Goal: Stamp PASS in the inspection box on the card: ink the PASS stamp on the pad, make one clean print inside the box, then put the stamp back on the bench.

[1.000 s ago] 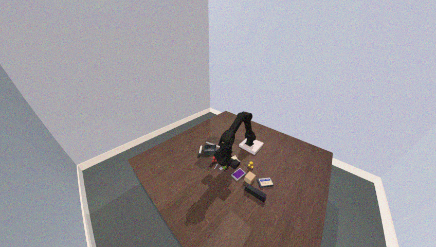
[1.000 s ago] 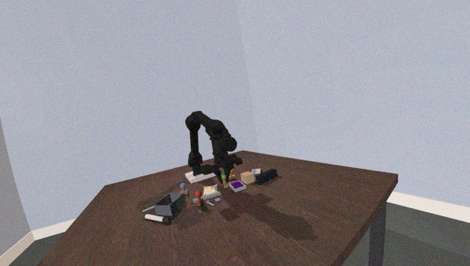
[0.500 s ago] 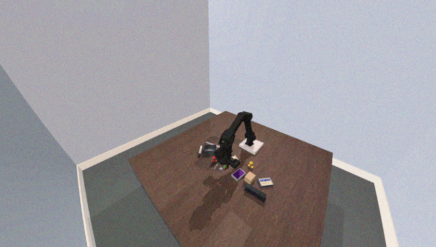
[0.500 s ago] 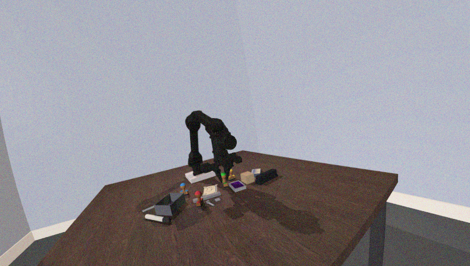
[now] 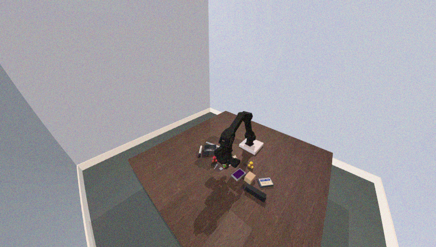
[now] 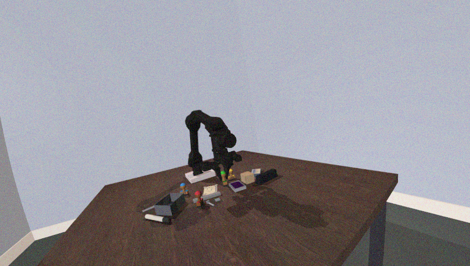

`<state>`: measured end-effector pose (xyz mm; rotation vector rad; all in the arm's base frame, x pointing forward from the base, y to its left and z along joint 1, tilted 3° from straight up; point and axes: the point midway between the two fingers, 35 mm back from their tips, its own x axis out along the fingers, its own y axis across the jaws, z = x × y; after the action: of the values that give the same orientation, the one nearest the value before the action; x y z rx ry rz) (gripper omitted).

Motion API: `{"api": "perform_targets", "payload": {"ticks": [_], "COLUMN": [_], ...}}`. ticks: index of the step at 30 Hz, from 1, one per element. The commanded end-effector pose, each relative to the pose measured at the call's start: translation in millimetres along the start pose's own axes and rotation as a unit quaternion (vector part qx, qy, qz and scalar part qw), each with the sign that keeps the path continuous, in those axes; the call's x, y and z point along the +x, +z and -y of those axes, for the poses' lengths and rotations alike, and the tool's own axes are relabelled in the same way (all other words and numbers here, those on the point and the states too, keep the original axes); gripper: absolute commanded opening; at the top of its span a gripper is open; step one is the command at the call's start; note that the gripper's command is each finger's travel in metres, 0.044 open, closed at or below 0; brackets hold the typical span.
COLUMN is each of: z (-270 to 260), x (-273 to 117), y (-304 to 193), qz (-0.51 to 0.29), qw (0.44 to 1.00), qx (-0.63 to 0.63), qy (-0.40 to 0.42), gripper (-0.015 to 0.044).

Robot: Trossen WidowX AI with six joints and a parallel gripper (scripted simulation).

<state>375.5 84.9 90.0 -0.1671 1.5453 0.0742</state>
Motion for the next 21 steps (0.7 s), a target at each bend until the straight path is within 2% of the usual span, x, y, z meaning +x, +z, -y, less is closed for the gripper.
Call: {"api": "perform_targets", "payload": {"ticks": [1,21], "z": [0.5,-8.5], "x": [-2.5,-11.3], "y": [0.0,-4.1], "qz": [0.000,0.000], "qw": [1.000,1.000], "qx": [0.002,0.002], "qy": [-0.002,-0.002], "gripper": [0.0000,0.0000]}}
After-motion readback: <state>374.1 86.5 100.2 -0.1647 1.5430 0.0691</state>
